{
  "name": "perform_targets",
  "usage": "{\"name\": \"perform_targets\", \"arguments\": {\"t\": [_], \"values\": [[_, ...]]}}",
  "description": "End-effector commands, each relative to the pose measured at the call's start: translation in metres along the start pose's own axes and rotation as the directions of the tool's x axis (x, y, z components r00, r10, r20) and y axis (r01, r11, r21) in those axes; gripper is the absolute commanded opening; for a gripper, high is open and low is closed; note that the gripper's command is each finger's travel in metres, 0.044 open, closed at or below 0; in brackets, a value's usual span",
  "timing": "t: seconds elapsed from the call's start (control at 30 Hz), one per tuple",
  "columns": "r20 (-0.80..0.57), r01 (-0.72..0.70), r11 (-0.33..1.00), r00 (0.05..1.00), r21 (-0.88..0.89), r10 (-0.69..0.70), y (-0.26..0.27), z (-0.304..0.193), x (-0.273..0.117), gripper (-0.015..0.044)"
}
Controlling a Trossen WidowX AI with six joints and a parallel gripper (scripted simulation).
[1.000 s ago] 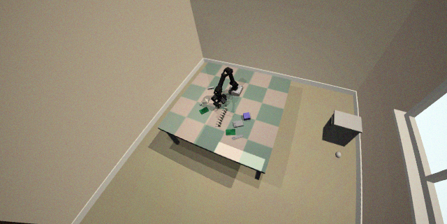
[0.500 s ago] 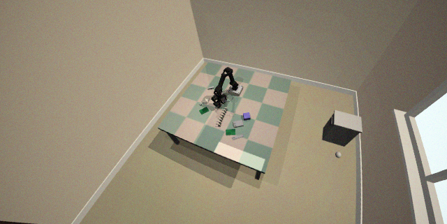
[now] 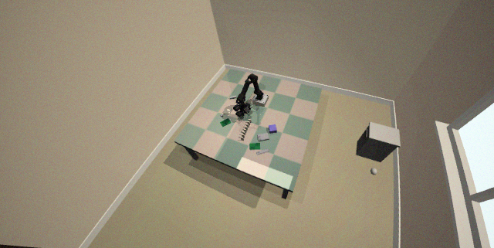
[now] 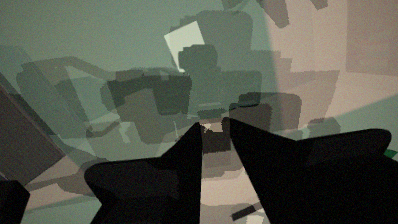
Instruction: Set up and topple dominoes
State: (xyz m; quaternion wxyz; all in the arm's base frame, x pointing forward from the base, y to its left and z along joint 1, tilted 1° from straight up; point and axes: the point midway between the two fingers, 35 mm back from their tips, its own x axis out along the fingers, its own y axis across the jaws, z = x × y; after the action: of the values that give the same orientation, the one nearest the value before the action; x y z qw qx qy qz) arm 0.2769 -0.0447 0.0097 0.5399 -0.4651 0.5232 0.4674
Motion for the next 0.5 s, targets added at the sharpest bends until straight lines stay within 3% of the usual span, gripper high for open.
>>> {"name": "perform_targets", "arguments": {"t": [0.0,0.27,0.47], "values": [[0.002,0.02,1.0,1.0,0.0,-0.02,-0.005,-0.001,-0.046,0.0107],[0.002,0.021,1.0,1.0,0.0,-0.021,-0.006,-0.002,-0.136,0.0107],[0.002,0.021,1.0,1.0,0.0,-0.021,-0.006,-0.002,-0.142,0.0107]]}}
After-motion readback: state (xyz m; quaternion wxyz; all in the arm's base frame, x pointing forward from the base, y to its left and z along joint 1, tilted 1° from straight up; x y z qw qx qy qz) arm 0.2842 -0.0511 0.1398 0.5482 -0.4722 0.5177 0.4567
